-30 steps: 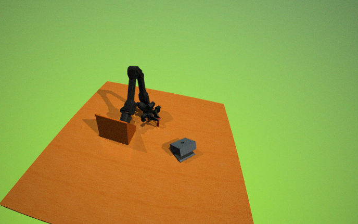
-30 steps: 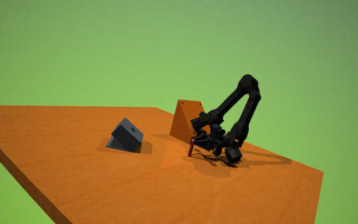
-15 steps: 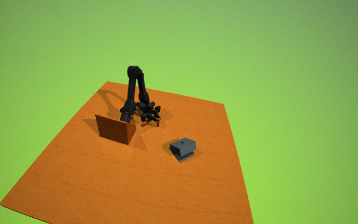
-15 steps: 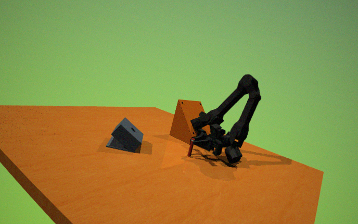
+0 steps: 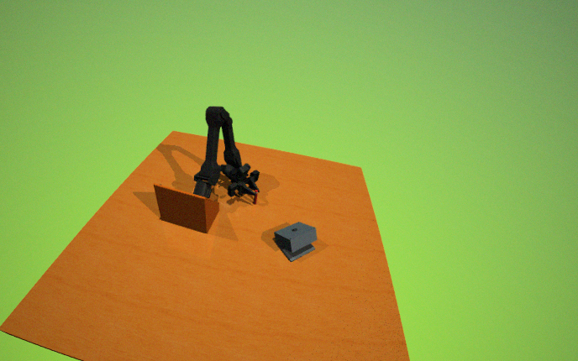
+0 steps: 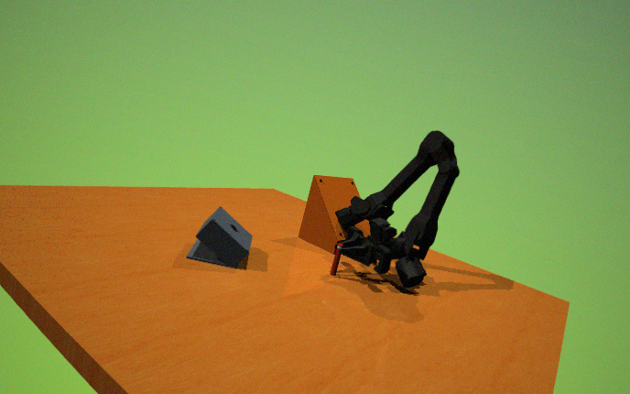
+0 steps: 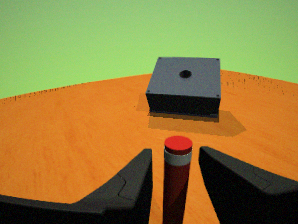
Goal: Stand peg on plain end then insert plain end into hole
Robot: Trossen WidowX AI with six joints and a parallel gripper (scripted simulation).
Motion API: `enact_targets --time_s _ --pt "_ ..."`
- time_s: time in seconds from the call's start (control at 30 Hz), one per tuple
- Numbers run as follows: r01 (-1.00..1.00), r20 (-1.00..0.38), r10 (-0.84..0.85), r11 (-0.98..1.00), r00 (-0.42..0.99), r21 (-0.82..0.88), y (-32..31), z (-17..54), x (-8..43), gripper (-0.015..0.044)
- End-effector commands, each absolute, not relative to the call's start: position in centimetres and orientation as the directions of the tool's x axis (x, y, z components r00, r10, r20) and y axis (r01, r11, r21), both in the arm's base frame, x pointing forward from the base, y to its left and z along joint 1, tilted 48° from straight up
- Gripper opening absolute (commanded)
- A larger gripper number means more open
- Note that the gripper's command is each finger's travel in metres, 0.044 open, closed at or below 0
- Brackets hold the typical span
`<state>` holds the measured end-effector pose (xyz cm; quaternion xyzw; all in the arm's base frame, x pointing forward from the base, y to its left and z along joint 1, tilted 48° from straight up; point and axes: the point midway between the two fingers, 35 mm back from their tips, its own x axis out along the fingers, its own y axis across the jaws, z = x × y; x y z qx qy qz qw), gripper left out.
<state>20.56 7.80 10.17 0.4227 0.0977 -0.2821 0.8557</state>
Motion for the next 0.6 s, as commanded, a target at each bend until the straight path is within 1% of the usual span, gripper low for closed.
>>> enact_targets --time_s 0.0,0.23,0.57 --pt "0.566 -0.406 -0.4 0.484 0.822 0.667 7.8 10.17 20.56 0.013" --pt "0.566 -0.406 -0.4 0.484 0.822 0.667 7.8 10.17 20.56 0.013" --pt "0.566 -0.406 -0.4 0.484 0.822 0.667 7.8 10.17 20.56 0.0393"
